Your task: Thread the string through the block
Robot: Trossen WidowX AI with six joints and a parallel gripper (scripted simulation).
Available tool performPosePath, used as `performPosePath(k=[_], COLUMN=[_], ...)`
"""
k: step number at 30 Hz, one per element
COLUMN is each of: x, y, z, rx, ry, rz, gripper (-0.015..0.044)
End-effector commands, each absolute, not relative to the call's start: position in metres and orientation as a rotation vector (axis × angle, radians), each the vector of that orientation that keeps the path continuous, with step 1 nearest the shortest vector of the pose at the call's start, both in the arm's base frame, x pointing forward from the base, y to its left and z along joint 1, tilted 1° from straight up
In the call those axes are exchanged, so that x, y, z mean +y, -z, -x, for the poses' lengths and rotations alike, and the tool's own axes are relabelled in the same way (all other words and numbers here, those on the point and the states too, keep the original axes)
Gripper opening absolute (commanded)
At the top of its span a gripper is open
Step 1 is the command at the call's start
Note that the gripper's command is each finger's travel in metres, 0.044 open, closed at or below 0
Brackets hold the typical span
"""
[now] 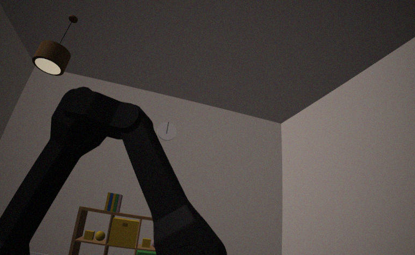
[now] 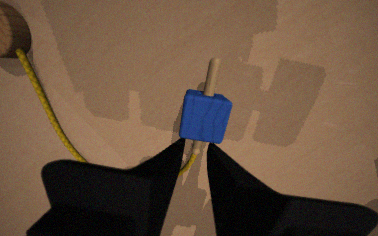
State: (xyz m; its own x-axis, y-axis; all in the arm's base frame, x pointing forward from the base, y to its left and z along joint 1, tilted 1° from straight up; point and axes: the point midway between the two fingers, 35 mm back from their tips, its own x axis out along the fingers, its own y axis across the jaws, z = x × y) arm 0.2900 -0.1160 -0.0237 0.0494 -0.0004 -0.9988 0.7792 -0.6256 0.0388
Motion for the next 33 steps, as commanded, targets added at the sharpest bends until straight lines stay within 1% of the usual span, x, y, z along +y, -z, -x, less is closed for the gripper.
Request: performPosePath(k=[1,7,14,16,25,33], x=[-0.116,-0.115,-0.117,-0.118,-0.129,-0.139], y=[0.021,-0.054,-0.055,-0.055,-0.054,-0.053], z=[-0.29,-0.287,-0.291,-0.29,-0.28,-0.271], rx=[0.785,0.786,0.773,0.814,1.243,1.458], ry=[1.639,1.639,1.627,1.587,1.027,0.485], rz=[-1.722,-1.722,-1.728,-1.686,-1.076,-0.492], gripper=[0.0123,0.0123,0.0123,0.0123,0.0123,0.0123])
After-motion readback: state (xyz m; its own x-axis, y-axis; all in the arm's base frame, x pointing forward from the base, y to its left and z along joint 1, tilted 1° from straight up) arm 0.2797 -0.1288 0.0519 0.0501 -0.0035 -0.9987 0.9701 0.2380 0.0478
